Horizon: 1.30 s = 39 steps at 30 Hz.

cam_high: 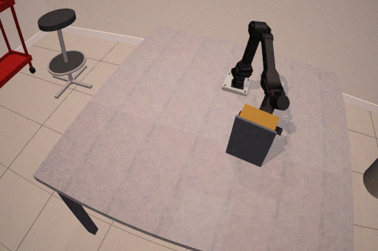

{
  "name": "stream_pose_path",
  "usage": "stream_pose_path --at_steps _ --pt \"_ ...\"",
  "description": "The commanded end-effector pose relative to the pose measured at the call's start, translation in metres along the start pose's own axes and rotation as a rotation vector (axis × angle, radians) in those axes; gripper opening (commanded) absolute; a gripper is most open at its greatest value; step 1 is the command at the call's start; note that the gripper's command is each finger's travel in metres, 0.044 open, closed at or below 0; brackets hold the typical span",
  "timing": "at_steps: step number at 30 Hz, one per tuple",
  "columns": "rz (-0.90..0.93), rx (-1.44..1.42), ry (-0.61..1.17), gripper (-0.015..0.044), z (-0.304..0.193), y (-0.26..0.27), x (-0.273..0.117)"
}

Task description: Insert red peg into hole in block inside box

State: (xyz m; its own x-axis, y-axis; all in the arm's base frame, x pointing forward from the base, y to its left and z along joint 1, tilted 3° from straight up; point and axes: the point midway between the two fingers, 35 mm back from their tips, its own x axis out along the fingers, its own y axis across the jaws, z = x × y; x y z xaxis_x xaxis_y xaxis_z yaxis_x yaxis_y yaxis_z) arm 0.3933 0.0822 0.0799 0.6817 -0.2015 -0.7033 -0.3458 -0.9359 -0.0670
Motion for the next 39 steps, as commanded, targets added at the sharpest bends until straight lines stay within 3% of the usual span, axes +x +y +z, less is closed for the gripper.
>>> stream_pose_path --at_steps 1,29,37,39 --pt "0.009 -0.015 -0.024 0.0000 0.0091 0.0021 0.0050" --pt "0.009 -0.015 -0.024 0.0000 0.0097 0.0021 0.0055" --pt "0.000 0.000 0.001 0.0210 0.0004 -0.0002 0.0008" --pt "0.000 0.000 0.001 0.0220 0.0004 -0.0002 0.0008"
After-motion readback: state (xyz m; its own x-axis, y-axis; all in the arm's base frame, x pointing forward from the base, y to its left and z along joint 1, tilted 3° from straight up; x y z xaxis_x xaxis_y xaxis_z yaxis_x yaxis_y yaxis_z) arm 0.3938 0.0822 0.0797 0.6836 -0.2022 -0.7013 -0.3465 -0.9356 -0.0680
